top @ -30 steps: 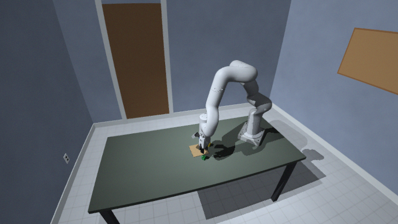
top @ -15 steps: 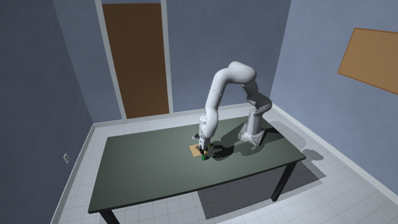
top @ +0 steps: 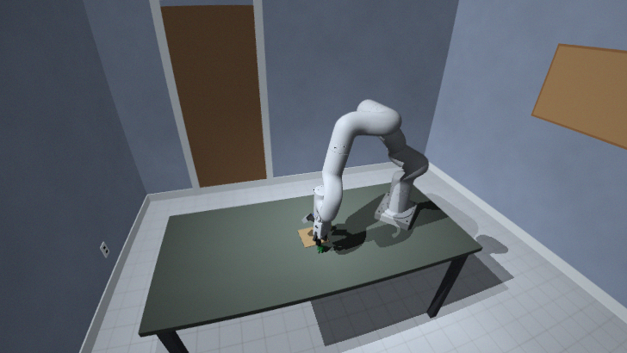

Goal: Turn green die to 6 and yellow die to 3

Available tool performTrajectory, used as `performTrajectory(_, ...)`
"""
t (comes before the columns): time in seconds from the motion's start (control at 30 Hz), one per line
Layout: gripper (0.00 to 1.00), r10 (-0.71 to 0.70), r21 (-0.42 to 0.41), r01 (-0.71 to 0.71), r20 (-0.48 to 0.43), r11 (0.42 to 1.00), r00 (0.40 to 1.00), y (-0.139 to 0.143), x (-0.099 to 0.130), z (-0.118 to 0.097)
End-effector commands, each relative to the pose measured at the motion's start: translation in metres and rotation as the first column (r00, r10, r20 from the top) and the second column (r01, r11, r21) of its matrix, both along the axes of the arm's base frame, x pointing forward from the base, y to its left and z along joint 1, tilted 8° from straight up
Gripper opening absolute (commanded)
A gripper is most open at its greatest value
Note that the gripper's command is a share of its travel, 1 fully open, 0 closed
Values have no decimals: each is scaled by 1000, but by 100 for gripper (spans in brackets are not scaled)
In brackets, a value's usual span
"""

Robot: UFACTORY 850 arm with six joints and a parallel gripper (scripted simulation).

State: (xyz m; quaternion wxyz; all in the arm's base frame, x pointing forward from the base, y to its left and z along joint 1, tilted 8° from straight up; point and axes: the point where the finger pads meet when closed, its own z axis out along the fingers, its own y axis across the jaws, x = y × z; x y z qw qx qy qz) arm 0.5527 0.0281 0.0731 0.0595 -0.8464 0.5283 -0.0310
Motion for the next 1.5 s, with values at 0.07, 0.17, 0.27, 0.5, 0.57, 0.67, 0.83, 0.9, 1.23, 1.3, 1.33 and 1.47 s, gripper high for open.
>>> performTrajectory(0.07,47,0,1,0,2,1000,1000,1,2,-7)
performTrajectory(0.17,47,0,1,0,2,1000,1000,1,2,-9)
performTrajectory(0.27,47,0,1,0,2,1000,1000,1,3,-12)
performTrajectory(0.5,47,0,1,0,2,1000,1000,1,3,-15)
performTrajectory(0.57,47,0,1,0,2,1000,1000,1,3,-16)
performTrajectory(0.67,47,0,1,0,2,1000,1000,1,3,-16)
performTrajectory(0.83,47,0,1,0,2,1000,1000,1,3,-16)
performTrajectory(0.9,47,0,1,0,2,1000,1000,1,3,-16)
performTrajectory(1.23,47,0,1,0,2,1000,1000,1,3,-16)
performTrajectory(1.3,47,0,1,0,2,1000,1000,1,3,-16)
performTrajectory(1.33,47,0,1,0,2,1000,1000,1,3,-16)
performTrajectory(1.47,47,0,1,0,2,1000,1000,1,3,-16)
